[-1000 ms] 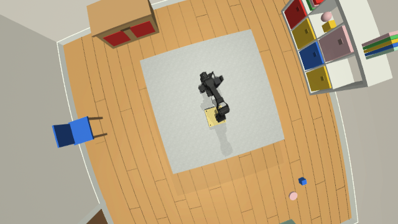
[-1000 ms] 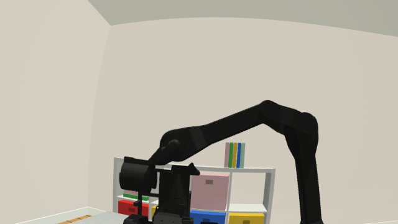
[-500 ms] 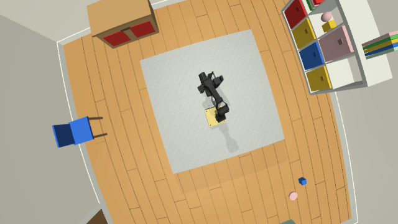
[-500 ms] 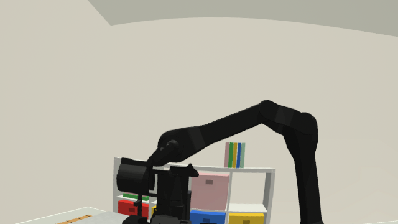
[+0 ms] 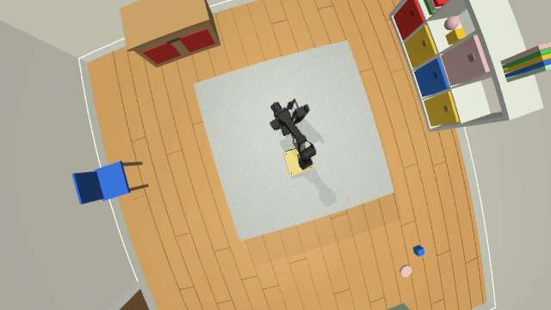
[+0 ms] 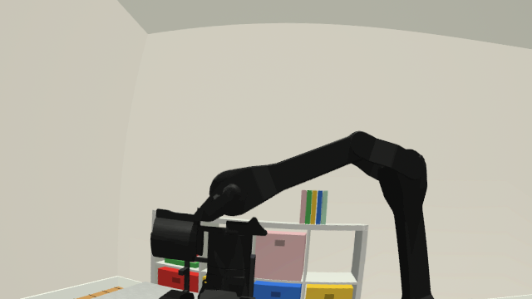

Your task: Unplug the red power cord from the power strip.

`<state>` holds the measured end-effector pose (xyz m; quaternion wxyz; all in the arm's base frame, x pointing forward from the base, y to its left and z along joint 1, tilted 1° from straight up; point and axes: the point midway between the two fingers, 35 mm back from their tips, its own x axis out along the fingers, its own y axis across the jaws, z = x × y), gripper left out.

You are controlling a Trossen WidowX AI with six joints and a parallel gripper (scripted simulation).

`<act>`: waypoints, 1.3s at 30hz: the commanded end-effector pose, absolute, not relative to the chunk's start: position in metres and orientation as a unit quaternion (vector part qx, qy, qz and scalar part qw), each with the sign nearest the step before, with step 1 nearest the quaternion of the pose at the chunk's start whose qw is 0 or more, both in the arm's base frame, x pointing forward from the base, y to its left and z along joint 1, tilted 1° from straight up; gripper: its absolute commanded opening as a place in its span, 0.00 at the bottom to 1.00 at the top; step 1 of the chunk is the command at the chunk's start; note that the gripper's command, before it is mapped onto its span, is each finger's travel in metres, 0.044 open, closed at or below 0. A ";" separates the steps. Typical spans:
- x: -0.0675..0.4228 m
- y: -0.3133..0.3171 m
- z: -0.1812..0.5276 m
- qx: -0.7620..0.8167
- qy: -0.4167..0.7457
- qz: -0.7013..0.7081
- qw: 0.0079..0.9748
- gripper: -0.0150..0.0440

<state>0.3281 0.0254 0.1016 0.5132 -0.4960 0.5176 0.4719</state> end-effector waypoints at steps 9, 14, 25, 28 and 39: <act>0.328 0.034 0.102 -0.501 0.505 0.484 0.509 0.61; 0.328 0.034 0.102 -0.501 0.505 0.484 0.509 0.83; 0.329 0.094 0.113 -0.500 0.504 0.485 0.511 1.00; 0.329 0.094 0.113 -0.500 0.504 0.485 0.511 1.00; 0.329 0.094 0.113 -0.500 0.504 0.485 0.511 1.00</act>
